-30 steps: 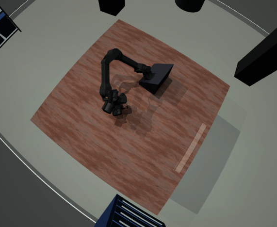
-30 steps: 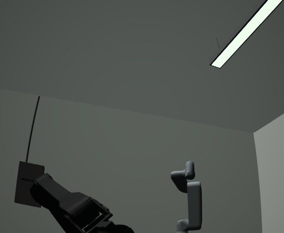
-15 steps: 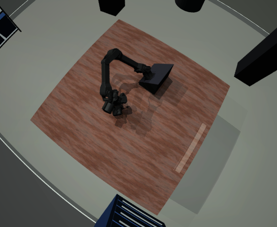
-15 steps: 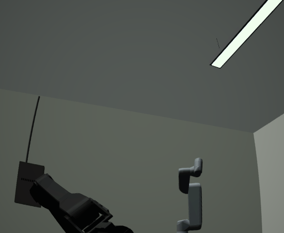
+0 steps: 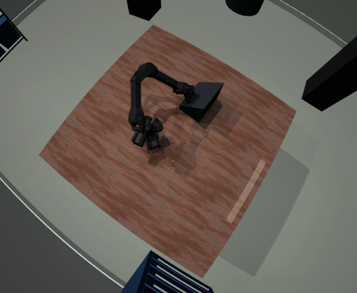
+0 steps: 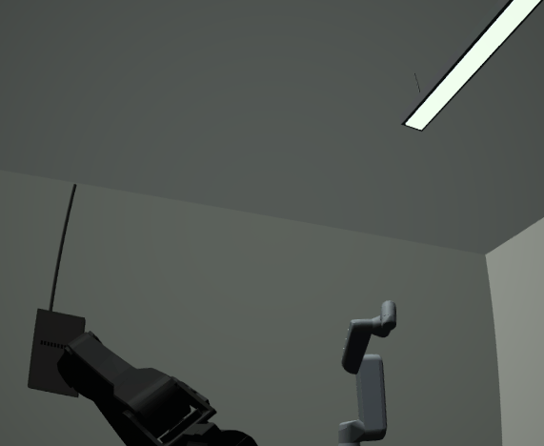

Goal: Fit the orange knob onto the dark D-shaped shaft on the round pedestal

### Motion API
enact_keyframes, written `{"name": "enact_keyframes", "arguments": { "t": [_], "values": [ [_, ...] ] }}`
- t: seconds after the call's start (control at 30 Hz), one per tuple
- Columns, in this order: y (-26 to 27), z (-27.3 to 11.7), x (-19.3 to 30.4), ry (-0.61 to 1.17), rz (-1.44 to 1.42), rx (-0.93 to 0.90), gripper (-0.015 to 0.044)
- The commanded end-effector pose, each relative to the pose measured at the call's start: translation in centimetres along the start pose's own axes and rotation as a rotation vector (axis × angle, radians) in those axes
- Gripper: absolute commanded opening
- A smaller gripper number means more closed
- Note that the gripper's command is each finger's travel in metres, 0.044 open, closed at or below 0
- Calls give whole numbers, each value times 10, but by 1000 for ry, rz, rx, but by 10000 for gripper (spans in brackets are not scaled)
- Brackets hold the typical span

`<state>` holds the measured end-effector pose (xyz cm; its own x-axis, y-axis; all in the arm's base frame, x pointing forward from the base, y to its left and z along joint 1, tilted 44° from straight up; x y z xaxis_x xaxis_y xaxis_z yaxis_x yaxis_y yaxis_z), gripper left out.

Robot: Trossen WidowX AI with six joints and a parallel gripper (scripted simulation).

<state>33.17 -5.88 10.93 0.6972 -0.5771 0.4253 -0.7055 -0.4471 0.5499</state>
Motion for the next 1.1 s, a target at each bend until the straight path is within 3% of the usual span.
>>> {"name": "enact_keyframes", "arguments": {
  "t": [0.0,0.53,0.77,1.07],
  "values": [
    [-1,-1,-1,6,-14,2,0],
    [0,-2,0,6,-14,2,0],
    [-1,-3,1,6,-213,2,0],
    [-1,0,-1,6,-223,1,0]
  ]
}}
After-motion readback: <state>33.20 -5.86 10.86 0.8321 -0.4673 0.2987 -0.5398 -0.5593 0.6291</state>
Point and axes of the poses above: the point midway between the two fingers, 35 mm back from their tips, its own z axis out along the fingers, its own y axis across the jaws, x = y × z, the point moved 8 cm from there along -z, back along the fingers, and after that the axes turned 6 degrees about z, right-handed, at the moved point
